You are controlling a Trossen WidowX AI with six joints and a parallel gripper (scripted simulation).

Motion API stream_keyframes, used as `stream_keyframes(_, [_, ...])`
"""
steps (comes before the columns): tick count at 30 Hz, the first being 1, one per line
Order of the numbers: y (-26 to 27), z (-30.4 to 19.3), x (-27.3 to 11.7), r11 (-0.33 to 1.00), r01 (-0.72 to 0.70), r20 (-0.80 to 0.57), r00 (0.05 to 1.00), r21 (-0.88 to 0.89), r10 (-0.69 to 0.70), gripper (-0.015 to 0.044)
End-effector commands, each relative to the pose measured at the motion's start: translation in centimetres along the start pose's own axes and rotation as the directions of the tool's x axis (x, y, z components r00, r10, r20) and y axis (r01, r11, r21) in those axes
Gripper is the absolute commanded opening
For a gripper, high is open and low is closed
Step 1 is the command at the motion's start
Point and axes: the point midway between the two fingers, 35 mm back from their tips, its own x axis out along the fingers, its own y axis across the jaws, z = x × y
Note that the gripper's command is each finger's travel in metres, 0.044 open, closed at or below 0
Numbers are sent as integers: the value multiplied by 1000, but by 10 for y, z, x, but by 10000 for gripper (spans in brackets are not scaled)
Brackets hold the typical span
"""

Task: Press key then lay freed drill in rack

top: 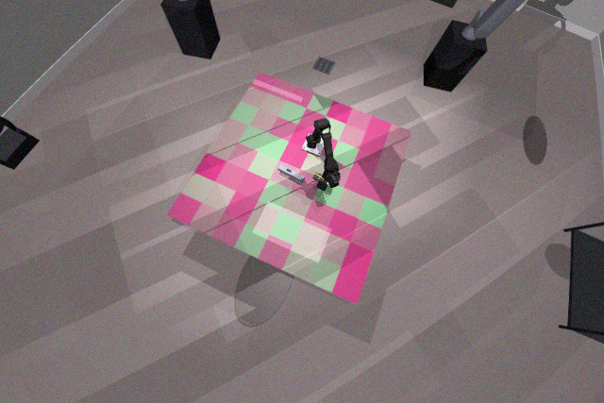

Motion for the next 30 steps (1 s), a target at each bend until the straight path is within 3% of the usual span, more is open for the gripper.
stream_keyframes(1, [-1,1,-17,1000,6,-10,1000,3,-6,440])
stream_keyframes(19, [-1,2,-77,1000,7,-13,1000,3,-6,440])
stream_keyframes(23, [1,3,-72,1000,3,-17,1000,4,-3,440])
stream_keyframes(30, [57,34,-111,952,178,-31,984,248,-176,440])
